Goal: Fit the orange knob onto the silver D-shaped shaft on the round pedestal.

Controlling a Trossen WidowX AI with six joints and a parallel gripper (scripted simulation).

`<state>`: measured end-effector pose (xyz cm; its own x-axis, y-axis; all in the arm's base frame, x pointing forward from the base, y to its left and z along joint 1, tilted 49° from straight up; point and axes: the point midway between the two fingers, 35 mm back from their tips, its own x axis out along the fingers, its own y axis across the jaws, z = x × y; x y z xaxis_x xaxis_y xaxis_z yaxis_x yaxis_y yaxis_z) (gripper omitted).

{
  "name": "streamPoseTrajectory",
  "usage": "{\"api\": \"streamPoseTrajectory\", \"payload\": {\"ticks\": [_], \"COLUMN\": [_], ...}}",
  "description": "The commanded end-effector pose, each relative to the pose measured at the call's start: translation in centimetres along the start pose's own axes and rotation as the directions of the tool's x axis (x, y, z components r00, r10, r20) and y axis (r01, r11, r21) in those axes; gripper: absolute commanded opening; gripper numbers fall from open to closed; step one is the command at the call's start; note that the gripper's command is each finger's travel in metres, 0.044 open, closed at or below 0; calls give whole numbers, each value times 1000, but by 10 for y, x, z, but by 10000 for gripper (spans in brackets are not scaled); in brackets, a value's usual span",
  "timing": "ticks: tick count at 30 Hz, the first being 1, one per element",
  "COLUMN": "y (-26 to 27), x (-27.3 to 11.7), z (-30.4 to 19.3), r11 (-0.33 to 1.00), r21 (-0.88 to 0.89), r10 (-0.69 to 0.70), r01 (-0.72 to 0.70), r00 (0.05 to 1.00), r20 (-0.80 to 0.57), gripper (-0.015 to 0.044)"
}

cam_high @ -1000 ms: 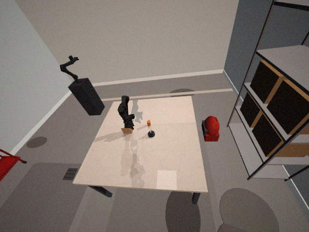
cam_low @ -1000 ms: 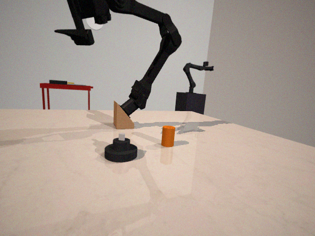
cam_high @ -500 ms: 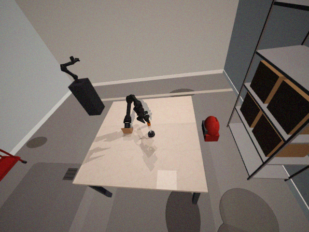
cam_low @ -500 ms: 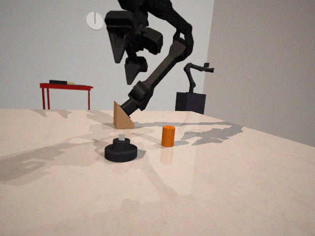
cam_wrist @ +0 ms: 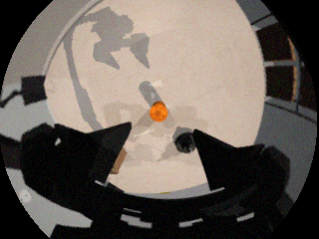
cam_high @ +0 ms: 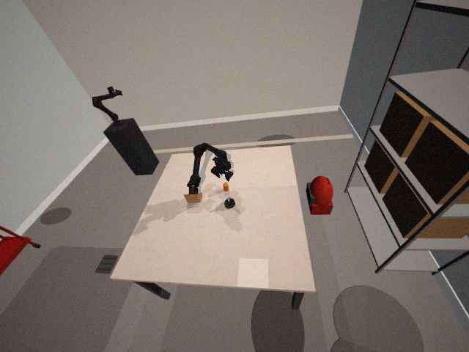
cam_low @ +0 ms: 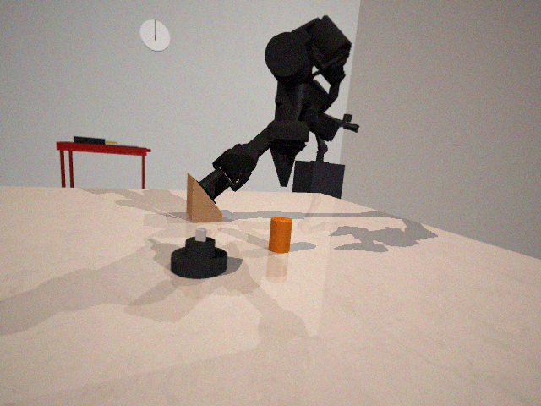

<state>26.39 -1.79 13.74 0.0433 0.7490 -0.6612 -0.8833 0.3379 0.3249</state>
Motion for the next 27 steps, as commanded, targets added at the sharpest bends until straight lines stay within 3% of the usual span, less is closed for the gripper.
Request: {"api": "streamPoseTrajectory", "payload": {"ticks": [1,5,27], "y": [5,6,6], "x": [4,35,67], "z": [3,3,0], "r11": [1000,1000,1000], "r21": [-8,-8,-8], "r10": [18,18,16], "r01": [-18,-18,-16], "r00": [1000,1000,1000], "r20": [1,2,0], "gripper": [440,440,440]}}
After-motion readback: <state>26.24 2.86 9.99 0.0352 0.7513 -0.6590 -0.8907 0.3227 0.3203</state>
